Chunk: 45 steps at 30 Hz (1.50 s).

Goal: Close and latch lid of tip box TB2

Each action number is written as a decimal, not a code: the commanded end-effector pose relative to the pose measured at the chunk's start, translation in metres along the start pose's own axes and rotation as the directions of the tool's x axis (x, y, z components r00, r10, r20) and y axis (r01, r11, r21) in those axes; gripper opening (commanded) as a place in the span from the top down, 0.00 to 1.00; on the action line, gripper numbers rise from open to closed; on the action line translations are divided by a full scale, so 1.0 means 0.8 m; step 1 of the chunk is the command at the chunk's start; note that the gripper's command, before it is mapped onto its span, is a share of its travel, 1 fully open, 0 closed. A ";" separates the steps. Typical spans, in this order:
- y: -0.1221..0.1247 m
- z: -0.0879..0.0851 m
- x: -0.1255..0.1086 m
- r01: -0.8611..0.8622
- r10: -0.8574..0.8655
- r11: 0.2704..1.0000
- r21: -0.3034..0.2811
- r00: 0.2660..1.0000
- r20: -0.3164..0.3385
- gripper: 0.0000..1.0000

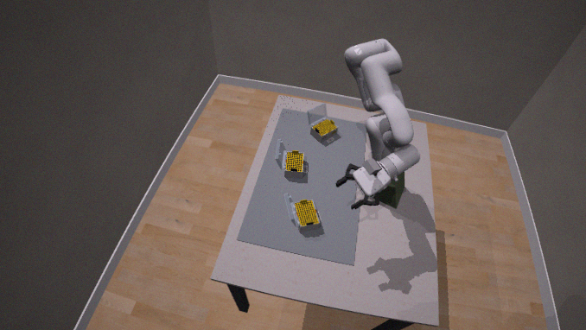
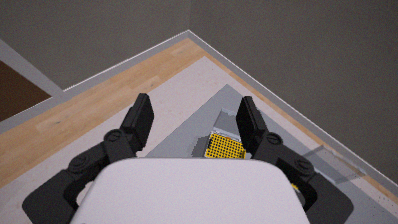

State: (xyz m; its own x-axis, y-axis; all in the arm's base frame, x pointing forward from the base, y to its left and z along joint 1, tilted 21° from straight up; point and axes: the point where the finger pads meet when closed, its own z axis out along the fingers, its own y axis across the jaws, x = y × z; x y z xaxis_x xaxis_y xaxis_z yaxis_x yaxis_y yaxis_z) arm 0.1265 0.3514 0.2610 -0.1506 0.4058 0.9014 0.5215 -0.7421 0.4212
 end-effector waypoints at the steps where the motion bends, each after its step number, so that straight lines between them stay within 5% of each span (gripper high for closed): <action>1: 0.000 0.000 0.002 -0.003 0.003 1.000 0.000 1.000 -0.001 0.00; 17: 0.000 0.000 0.002 -0.003 0.003 1.000 0.000 1.000 -0.001 0.00; 18: 0.005 0.003 0.000 0.015 -0.014 1.000 -0.023 1.000 0.016 1.00; 32: 0.073 0.034 -0.022 0.155 -0.127 0.974 -0.167 0.977 0.169 1.00; 42: 0.114 0.047 -0.038 0.210 -0.160 0.956 -0.206 0.958 0.236 1.00; 45: 0.131 0.050 -0.045 0.264 -0.187 0.935 -0.236 0.934 0.305 1.00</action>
State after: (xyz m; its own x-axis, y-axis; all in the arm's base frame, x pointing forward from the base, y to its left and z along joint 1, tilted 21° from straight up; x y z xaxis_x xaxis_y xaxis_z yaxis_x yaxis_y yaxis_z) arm 0.2104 0.2891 0.2669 -0.0196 0.6462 0.7629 0.2814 -0.7286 0.6244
